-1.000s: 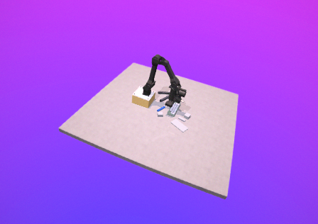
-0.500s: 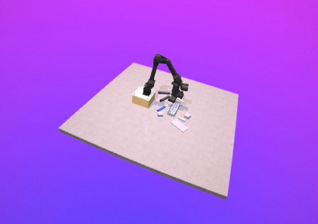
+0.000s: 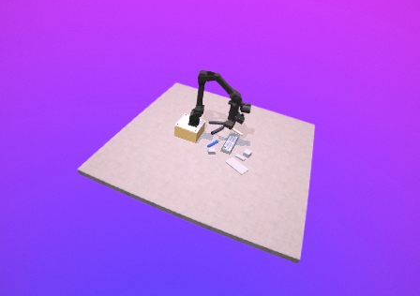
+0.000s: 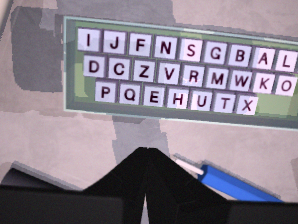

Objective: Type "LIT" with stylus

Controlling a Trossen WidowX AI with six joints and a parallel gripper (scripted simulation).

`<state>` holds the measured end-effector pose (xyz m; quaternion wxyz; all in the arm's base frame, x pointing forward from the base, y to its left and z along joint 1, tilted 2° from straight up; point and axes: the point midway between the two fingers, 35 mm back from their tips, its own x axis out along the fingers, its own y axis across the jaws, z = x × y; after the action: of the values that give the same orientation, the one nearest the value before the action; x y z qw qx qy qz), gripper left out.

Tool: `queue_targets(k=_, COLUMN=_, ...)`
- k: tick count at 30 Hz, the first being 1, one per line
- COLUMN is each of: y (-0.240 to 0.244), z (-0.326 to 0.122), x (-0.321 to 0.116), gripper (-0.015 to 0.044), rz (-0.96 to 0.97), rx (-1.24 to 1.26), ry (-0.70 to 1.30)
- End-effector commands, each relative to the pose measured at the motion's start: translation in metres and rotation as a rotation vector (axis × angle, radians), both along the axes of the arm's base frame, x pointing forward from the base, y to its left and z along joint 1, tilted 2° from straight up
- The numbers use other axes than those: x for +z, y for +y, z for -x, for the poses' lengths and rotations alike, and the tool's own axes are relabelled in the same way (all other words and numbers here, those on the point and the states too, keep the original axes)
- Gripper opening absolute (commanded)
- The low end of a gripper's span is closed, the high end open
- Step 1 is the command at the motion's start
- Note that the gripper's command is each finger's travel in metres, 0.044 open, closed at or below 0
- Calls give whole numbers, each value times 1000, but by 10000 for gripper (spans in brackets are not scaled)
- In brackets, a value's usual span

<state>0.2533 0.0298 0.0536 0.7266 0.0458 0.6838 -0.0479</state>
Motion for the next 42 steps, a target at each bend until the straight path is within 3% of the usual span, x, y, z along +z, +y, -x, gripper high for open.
queue_targets(k=1, y=0, z=-1, x=0, gripper=0, rz=0, rx=0, ry=-3)
queue_targets(k=2, y=0, z=0, x=0, gripper=0, rz=0, rx=0, ry=1)
queue_targets(k=5, y=0, z=1, x=-1, gripper=79, rz=2, rx=-15, ry=3)
queue_targets(k=8, y=-5, z=8, x=-7, gripper=150, rz=38, rx=-232, ry=30)
queue_targets(k=16, y=-22, z=33, x=-25, gripper=150, rz=206, rx=-968, ry=29)
queue_targets(k=23, y=-38, z=54, x=-35, gripper=150, rz=366, rx=-1577, ry=-114)
queue_targets(k=31, y=-48, z=66, x=-38, gripper=150, rz=445, rx=-1930, ry=-277)
queue_targets(k=42, y=-49, z=66, x=-39, gripper=150, rz=447, rx=-1945, ry=-284)
